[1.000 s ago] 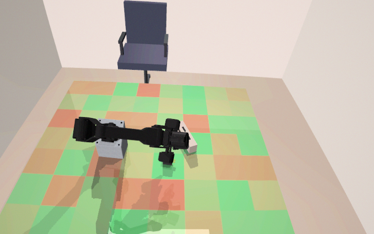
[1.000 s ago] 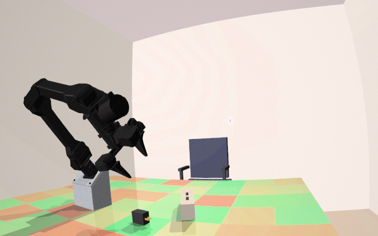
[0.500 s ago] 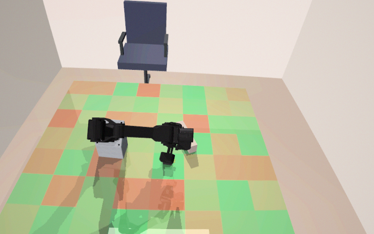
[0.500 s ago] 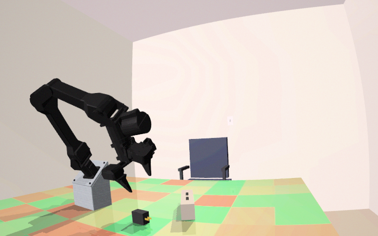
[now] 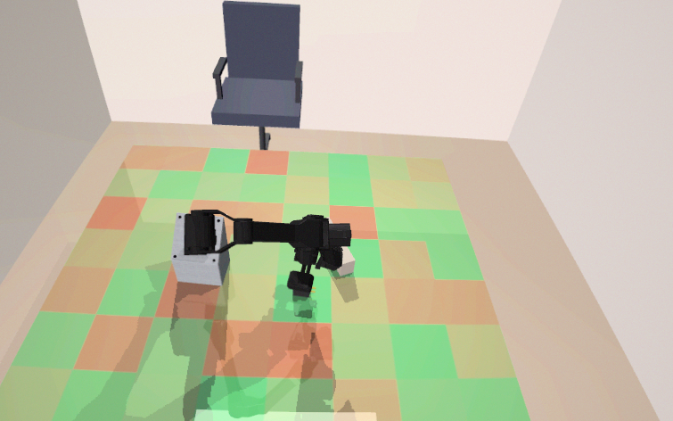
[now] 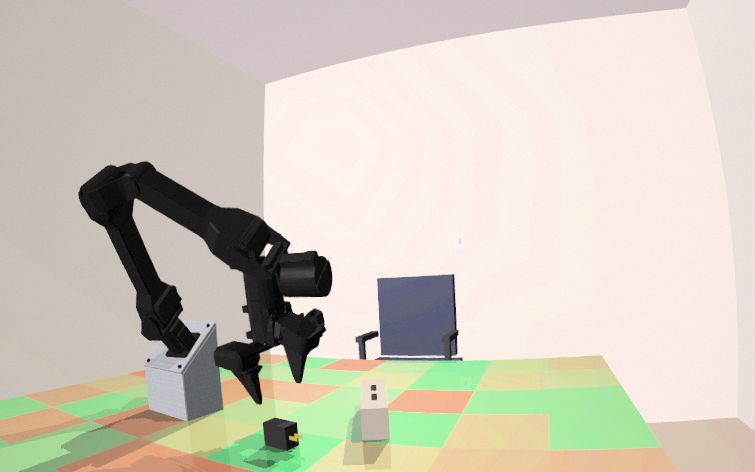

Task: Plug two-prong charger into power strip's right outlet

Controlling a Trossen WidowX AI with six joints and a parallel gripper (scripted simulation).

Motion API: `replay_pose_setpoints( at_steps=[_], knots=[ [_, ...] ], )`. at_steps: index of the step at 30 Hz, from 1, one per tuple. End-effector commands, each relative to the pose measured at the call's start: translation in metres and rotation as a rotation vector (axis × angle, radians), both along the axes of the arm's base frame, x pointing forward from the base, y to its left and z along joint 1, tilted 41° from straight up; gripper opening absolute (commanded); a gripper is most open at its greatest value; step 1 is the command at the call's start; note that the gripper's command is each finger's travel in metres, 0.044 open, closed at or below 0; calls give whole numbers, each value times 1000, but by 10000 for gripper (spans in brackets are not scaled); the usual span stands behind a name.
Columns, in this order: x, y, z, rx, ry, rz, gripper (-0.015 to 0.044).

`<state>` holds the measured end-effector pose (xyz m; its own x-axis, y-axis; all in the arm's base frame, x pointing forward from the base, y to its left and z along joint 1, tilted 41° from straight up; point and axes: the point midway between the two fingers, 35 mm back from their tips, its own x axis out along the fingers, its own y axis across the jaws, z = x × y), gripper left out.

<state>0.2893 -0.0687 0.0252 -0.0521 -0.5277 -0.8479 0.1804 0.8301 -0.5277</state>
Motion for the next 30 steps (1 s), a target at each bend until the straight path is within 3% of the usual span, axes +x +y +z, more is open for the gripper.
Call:
replay_pose_setpoints(
  at_steps=[1, 7, 30],
  knots=[
    [-4, -3, -13, -71, 41, 3, 440],
    [-8, -7, -22, -145, 73, 10, 440],
    [-10, -24, -41, -145, 73, 10, 440]
  ],
)
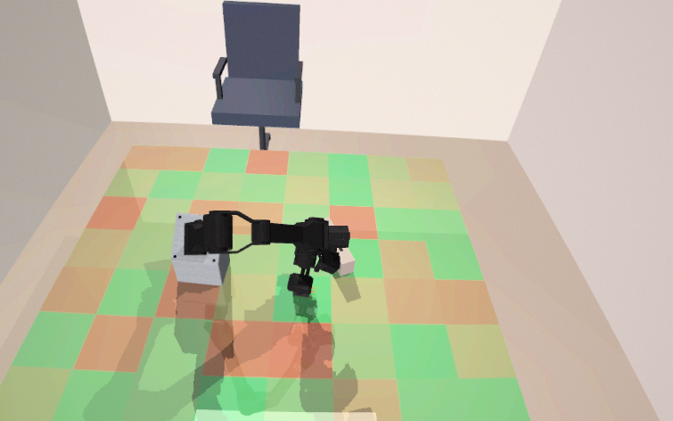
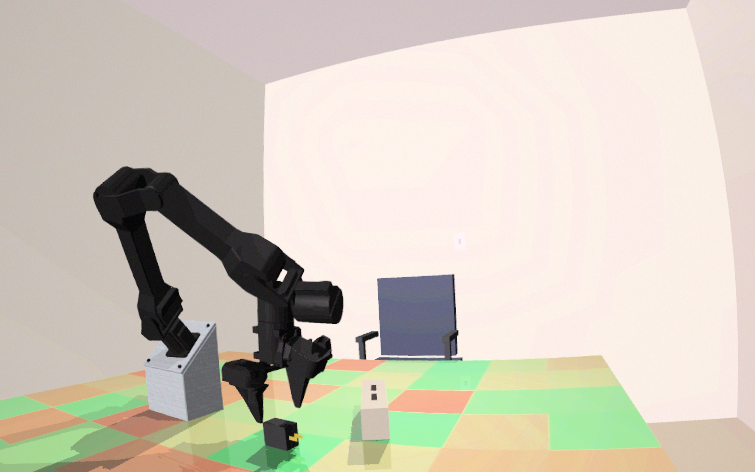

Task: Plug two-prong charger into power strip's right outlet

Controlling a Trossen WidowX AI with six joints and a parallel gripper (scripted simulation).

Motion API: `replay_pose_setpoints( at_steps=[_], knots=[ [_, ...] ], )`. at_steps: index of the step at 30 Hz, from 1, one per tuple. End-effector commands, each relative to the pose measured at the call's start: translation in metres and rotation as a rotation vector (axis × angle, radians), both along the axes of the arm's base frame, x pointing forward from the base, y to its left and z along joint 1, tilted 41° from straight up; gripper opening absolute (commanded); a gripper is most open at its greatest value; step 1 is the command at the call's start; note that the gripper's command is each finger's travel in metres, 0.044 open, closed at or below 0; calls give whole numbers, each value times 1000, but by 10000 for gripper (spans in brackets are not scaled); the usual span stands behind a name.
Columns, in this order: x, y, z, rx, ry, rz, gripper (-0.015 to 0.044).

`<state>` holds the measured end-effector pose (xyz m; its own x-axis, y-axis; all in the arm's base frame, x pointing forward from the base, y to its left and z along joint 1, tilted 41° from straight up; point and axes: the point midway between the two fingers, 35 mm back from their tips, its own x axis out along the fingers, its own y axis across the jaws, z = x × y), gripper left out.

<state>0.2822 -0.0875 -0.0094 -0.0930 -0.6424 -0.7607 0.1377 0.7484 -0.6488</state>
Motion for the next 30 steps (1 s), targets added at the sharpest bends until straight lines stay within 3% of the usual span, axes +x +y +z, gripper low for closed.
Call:
replay_pose_setpoints(
  at_steps=[1, 30],
  knots=[
    [-3, -6, -8, -4, 14, -1, 440],
    [-5, -31, -36, -7, 15, -2, 440]
  ],
)
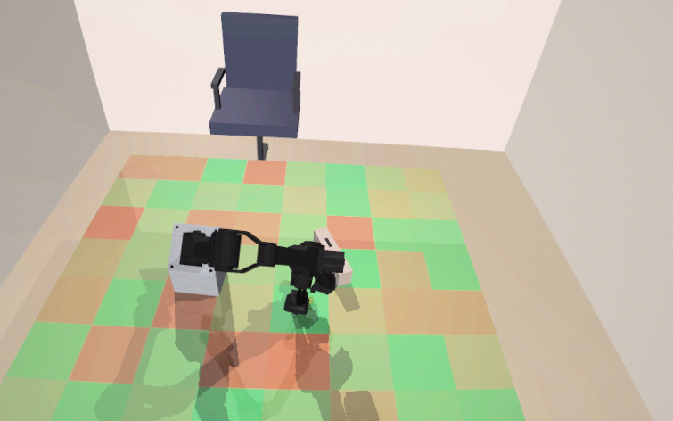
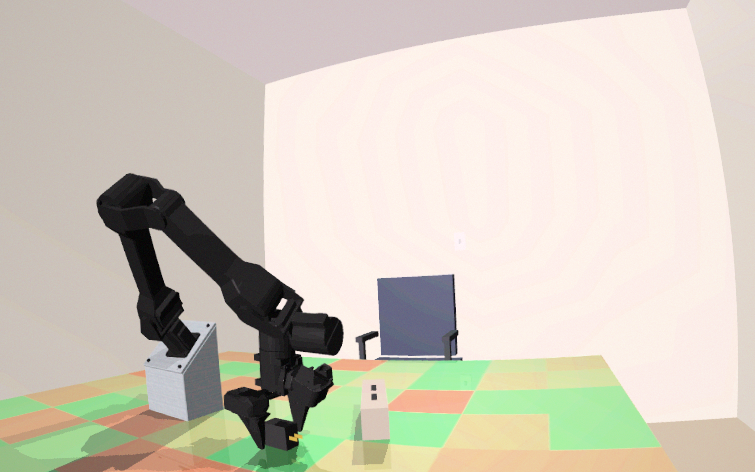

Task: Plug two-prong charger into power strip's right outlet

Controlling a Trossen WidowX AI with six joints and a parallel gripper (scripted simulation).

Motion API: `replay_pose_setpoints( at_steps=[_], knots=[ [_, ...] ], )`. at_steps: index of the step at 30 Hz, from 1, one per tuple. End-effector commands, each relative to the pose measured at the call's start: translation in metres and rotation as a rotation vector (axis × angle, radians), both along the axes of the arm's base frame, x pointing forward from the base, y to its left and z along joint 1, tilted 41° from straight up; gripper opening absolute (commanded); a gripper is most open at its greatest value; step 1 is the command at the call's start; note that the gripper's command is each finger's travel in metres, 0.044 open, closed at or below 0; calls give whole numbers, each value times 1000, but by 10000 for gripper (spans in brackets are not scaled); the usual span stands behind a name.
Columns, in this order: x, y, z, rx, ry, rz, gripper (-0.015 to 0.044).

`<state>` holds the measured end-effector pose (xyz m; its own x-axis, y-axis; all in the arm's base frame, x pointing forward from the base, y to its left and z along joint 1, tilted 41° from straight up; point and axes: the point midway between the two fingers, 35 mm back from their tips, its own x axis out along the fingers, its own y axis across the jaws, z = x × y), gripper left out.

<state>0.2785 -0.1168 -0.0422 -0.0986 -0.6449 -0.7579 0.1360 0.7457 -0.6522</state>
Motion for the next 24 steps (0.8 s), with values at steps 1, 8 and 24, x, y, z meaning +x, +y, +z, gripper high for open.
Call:
replay_pose_setpoints(
  at_steps=[1, 8, 24],
  knots=[
    [0, 0, 0, 0, 0, 0, 414],
    [0, 0, 0, 0, 0, 0, 230],
    [1, 10, 11, 2, 2, 0, 0]
  ],
)
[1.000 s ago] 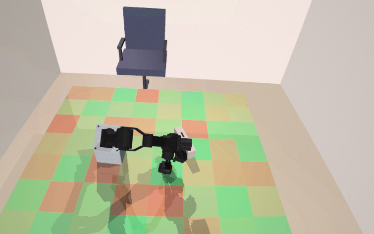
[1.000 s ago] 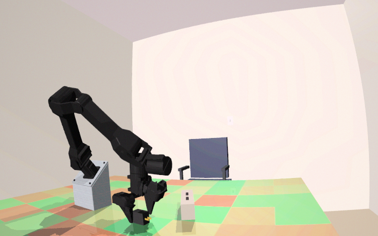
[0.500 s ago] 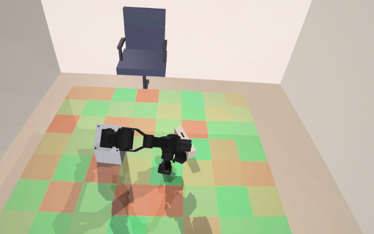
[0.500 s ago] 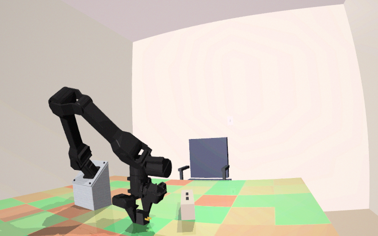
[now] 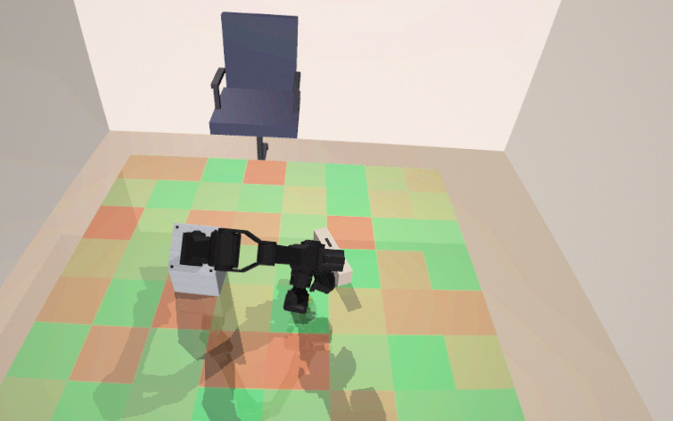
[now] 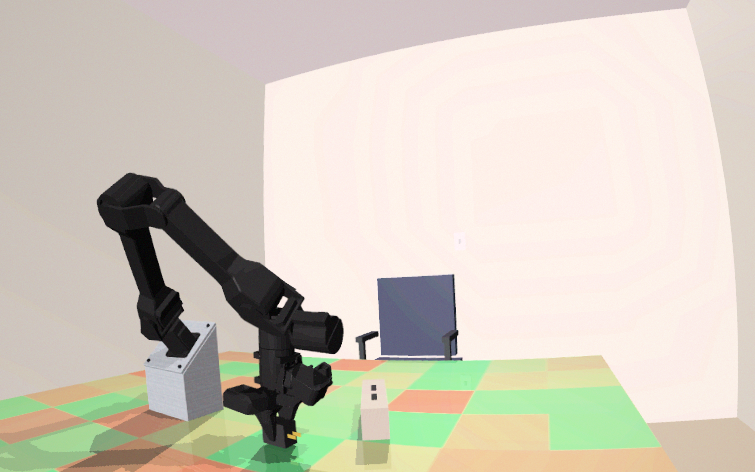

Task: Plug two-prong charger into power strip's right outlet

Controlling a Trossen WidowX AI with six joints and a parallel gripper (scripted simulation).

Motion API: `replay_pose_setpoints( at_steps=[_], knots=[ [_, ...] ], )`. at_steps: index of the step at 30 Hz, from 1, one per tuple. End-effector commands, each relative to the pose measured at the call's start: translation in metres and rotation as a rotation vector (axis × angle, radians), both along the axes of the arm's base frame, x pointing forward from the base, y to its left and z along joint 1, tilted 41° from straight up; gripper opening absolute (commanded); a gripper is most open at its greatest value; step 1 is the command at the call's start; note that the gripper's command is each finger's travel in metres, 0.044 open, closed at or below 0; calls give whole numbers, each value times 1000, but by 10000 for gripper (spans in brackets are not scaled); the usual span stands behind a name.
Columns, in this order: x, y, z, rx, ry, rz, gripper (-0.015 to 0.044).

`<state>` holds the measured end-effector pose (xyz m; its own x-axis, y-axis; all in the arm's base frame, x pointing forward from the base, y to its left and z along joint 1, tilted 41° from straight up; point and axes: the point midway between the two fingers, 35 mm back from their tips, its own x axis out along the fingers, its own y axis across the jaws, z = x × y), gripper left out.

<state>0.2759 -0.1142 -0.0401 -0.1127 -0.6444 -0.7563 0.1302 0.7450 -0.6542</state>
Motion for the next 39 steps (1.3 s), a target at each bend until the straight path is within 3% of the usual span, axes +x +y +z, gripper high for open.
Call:
replay_pose_setpoints(
  at_steps=[1, 12, 39],
  knots=[
    [4, 11, 12, 2, -12, 5, 0],
    [-2, 38, 38, 0, -4, 7, 0],
    [3, 57, -12, 16, 177, 223, 0]
  ],
)
